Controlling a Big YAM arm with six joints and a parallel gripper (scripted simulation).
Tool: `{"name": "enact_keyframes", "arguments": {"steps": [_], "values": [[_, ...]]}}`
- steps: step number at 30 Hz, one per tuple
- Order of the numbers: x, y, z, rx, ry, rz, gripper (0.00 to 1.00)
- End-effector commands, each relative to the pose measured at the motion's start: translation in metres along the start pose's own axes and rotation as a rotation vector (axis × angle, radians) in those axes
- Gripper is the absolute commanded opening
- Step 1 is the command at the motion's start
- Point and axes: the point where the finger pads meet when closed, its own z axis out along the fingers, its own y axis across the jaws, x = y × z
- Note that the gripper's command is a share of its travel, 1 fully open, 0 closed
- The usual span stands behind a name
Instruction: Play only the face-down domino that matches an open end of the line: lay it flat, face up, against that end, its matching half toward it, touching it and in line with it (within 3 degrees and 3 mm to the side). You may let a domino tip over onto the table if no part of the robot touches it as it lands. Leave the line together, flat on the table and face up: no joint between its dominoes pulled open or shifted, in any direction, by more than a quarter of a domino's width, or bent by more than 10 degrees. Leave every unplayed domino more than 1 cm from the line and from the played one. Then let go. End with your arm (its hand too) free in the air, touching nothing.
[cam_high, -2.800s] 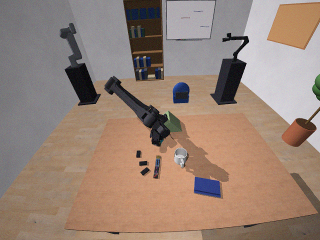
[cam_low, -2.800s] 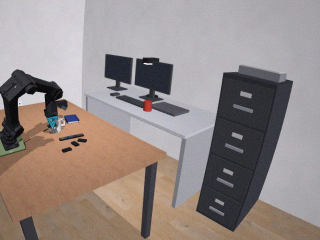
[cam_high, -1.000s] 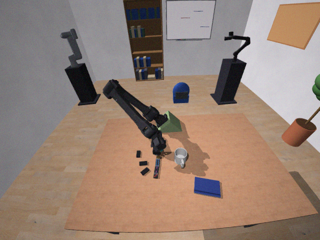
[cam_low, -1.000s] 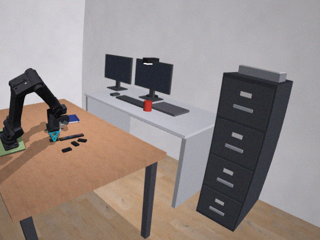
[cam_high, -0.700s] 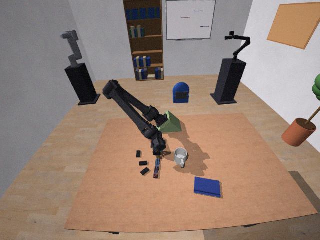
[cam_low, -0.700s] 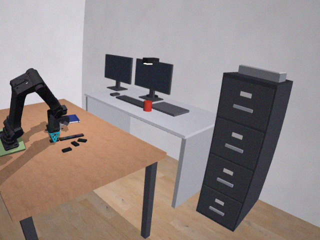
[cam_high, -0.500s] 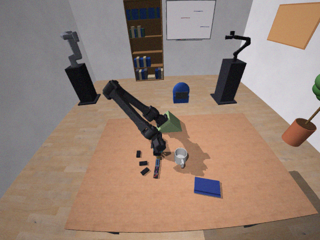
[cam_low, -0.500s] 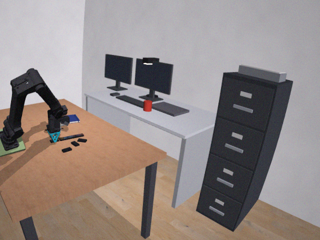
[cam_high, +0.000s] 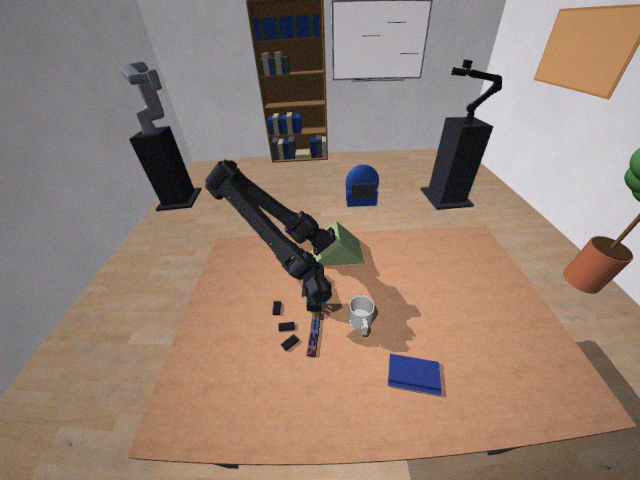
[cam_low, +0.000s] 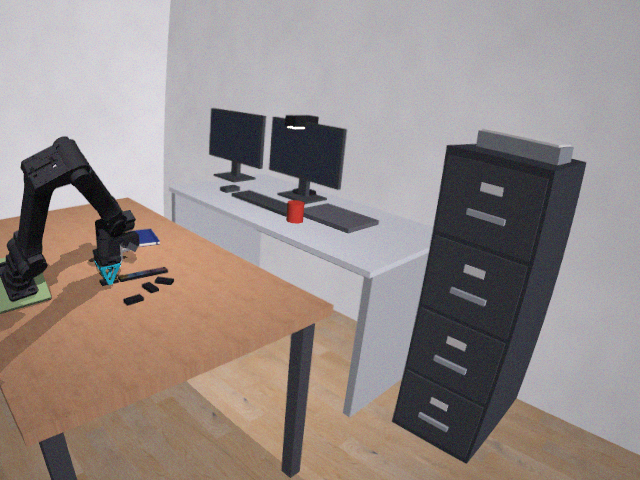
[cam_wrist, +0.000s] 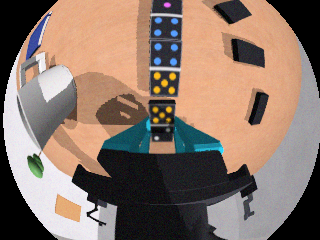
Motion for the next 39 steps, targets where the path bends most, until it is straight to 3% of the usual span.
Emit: {"name": "enact_keyframes", "arguments": {"steps": [1,4,5,14,21,22,38,39], "values": [[-0.019,-0.002,-0.001,-0.004,-0.015,0.033,0.22],[-0.019,-0.002,-0.001,-0.004,-0.015,0.033,0.22],[-0.004,0.000,-0.001,-0.002,-0.006,0.006,0.22],[-0.022,-0.002,-0.002,-0.004,-0.016,0.046,0.22],[-0.022,-0.002,-0.002,-0.004,-0.016,0.046,0.22],[-0.006,0.000,-0.002,-0.002,-0.007,0.009,0.22],[-0.020,-0.002,-0.002,-0.004,-0.016,0.046,0.22],[-0.007,0.000,-0.002,-0.002,-0.007,0.011,0.22]]}}
